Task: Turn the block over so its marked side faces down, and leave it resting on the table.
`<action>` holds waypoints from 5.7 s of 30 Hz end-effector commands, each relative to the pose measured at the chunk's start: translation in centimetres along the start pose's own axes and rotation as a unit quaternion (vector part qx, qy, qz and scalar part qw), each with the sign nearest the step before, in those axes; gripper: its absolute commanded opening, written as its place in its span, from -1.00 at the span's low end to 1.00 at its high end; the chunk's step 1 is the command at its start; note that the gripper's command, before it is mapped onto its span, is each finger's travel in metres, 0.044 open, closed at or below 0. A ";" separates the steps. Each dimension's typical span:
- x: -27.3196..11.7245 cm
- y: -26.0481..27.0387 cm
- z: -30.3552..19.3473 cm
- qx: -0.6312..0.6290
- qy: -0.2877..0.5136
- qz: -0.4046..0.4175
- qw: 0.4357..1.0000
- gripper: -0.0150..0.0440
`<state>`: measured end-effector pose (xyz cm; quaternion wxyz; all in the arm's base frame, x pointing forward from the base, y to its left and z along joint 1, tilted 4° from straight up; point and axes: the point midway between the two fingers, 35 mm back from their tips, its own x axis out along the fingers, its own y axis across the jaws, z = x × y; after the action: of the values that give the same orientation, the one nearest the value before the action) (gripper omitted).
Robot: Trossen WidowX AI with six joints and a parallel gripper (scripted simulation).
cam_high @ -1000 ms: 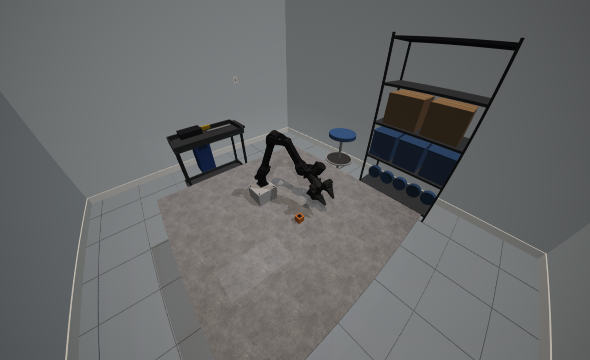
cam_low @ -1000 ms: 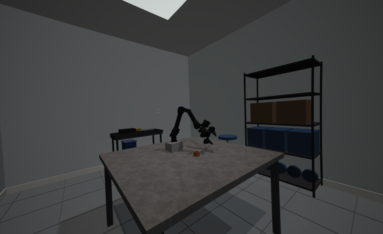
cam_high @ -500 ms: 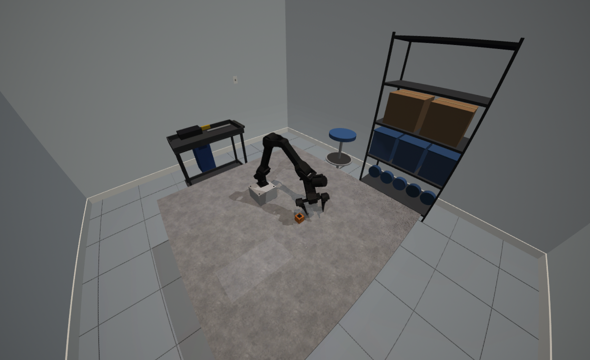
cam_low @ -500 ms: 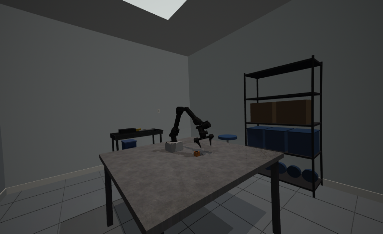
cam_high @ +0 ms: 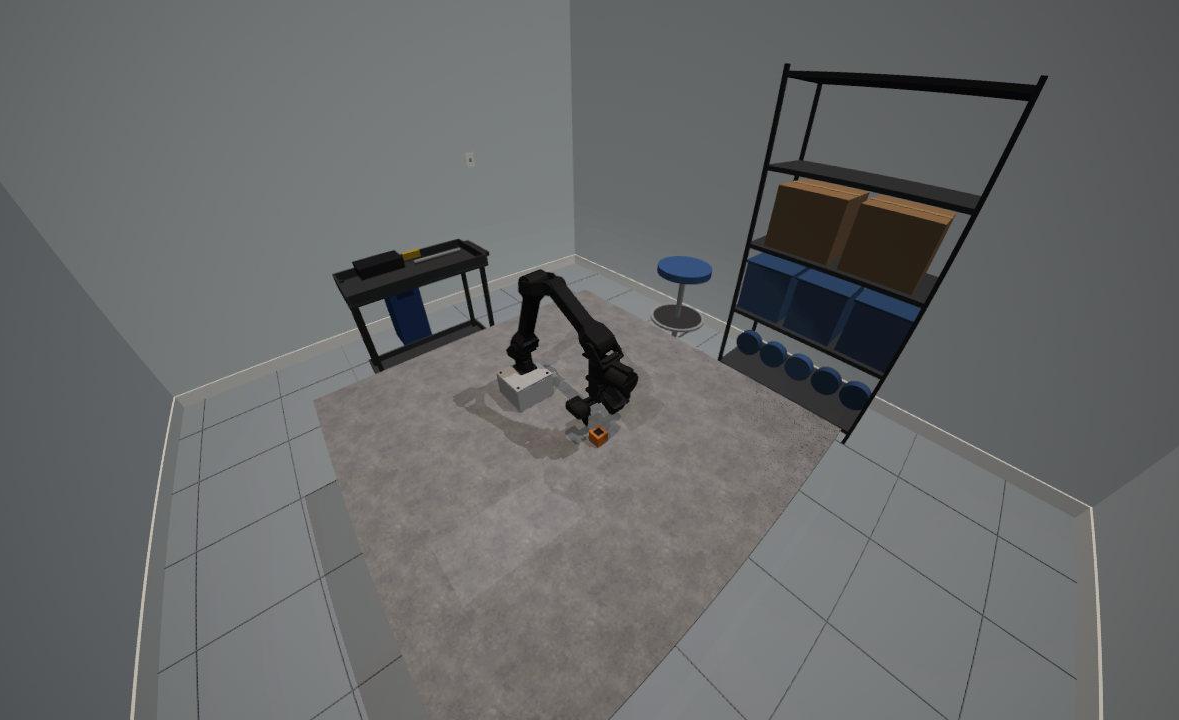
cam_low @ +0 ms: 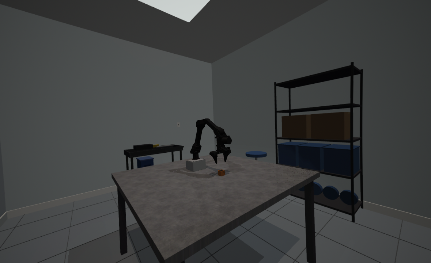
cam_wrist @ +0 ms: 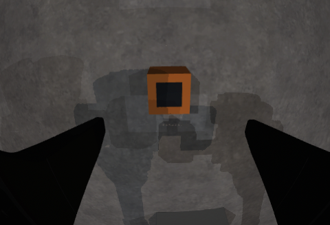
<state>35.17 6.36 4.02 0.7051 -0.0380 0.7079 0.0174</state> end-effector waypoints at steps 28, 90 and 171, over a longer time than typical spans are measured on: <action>6.6 0.3 -0.3 -0.016 0.008 0.006 1.000 1.00; 6.0 0.4 -0.1 -0.017 -0.090 0.007 0.996 -0.49; 8.9 0.3 -1.4 -0.011 -0.497 0.014 0.867 -0.49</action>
<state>33.76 6.34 -4.91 0.9626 -0.0189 0.2651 0.0530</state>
